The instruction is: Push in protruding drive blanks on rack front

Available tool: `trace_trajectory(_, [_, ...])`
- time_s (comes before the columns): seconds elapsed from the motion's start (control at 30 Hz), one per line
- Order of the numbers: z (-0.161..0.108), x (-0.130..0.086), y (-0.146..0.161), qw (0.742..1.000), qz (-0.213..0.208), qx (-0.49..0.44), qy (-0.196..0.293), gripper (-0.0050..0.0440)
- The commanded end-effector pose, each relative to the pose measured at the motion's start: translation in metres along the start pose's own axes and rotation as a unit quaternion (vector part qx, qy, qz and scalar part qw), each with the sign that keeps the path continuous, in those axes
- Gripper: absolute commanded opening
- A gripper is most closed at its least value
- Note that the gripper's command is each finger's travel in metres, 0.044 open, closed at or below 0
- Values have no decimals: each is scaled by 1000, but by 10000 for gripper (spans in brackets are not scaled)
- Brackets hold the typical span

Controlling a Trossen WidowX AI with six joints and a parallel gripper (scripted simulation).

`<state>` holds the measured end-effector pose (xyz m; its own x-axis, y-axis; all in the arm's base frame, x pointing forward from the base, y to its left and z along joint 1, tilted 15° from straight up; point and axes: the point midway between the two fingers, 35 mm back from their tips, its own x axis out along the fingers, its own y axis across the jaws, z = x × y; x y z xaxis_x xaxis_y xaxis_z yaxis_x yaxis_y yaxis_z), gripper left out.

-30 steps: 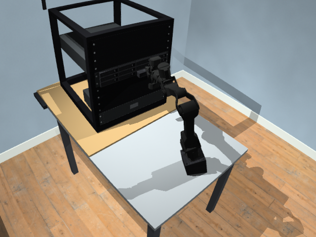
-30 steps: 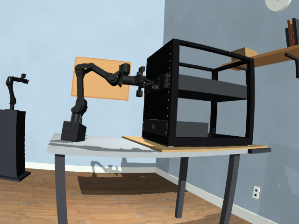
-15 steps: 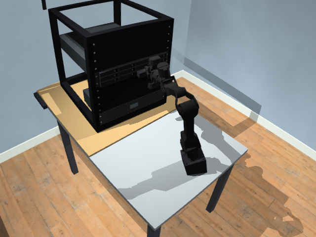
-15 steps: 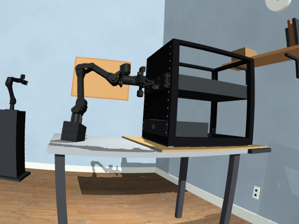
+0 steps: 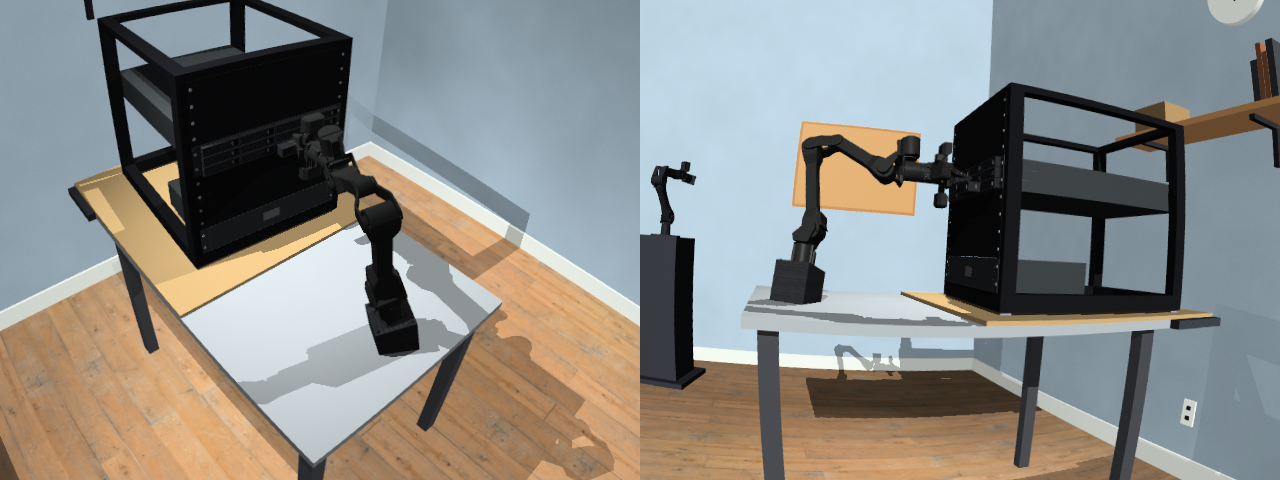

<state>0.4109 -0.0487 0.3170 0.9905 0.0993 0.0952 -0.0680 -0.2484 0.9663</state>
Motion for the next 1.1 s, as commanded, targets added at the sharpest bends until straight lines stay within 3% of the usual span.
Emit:
trace_trajectory(0.0, [-3,3,9,1000,11,-5,4,-50])
trace_trajectory(1.07, [-4,8,10,1000,11,-5,4,-50])
